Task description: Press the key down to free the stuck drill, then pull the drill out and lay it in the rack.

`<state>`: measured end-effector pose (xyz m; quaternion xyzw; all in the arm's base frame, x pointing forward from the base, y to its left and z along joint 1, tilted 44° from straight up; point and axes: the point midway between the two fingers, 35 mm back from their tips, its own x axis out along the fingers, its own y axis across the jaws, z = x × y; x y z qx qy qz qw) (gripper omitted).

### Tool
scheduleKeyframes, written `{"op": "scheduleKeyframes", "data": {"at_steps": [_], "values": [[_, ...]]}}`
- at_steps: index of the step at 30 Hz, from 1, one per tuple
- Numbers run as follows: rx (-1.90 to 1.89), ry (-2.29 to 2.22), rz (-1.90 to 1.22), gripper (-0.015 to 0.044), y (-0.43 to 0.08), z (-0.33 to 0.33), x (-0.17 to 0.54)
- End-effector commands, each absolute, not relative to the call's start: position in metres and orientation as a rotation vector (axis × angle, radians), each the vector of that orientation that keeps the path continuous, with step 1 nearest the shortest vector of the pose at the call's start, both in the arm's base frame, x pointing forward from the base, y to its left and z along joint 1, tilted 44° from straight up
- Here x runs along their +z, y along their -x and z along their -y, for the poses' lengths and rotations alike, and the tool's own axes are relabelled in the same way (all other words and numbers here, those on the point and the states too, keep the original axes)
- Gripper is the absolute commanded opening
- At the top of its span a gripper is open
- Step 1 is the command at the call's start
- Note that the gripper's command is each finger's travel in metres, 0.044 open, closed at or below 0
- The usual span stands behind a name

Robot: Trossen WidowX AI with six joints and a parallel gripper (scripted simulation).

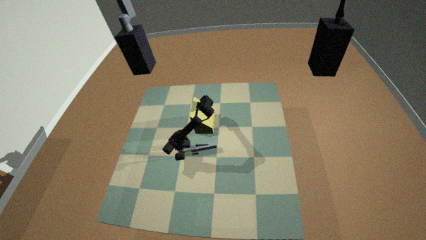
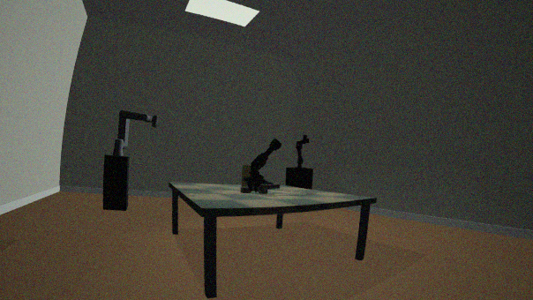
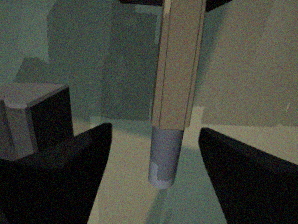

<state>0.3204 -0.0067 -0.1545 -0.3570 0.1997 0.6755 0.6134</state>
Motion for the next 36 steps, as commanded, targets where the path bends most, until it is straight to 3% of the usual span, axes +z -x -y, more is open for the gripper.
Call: {"op": "scheduleKeyframes", "data": {"at_steps": [1,4,36], "values": [[1.553,0.824,-0.462,0.0368,-0.320,0.005,-0.154],[1.551,0.826,-0.463,0.0440,-0.320,0.003,-0.153],[1.551,0.825,-0.463,0.0440,-0.318,-0.009,-0.148]]}}
